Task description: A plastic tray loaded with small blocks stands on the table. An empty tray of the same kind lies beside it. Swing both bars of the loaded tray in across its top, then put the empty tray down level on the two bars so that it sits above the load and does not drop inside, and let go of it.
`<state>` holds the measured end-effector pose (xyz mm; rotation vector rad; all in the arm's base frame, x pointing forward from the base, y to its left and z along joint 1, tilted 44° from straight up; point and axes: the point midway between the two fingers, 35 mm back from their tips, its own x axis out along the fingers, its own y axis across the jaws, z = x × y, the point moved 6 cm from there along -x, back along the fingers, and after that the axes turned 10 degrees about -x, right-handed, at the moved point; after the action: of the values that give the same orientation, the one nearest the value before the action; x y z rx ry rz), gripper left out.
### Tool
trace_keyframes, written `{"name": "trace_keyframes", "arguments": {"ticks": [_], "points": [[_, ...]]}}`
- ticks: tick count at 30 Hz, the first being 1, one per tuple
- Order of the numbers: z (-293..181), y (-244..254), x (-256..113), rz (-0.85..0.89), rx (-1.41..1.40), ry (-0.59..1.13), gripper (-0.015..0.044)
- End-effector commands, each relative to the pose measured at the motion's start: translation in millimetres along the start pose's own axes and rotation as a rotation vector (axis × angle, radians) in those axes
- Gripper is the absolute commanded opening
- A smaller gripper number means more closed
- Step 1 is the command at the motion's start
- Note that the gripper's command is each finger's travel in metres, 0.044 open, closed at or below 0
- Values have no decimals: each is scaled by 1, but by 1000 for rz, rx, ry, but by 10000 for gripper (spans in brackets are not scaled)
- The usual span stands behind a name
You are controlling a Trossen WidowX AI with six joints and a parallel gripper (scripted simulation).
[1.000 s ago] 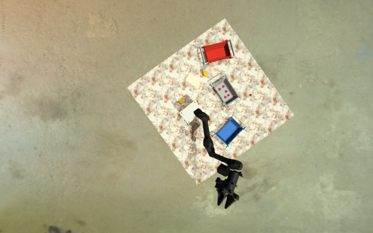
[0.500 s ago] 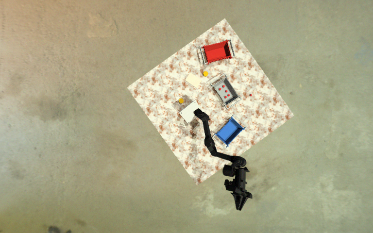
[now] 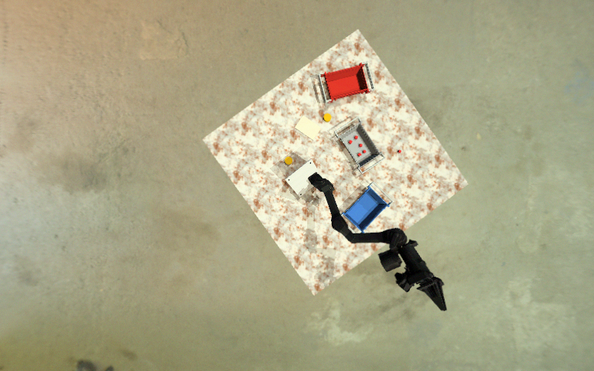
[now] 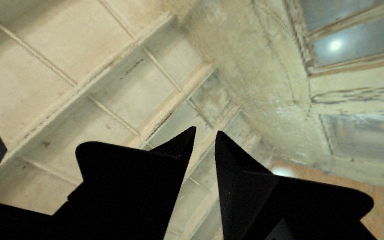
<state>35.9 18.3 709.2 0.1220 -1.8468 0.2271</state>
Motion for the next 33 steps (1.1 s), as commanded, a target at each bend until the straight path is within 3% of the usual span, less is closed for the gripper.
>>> {"name": "trace_keyframes", "arguments": {"ticks": [1, 7, 14, 24, 33], "points": [[-52, -5, -19, -45, 6, 175, 88], [-117, -12, -49, -111, -16, 444, 88], [-196, -22, -110, -195, -77, 812, 88], [-273, -39, -226, -296, -212, 1336, 88], [-300, -55, -346, -348, -391, 1821, 88]]}}
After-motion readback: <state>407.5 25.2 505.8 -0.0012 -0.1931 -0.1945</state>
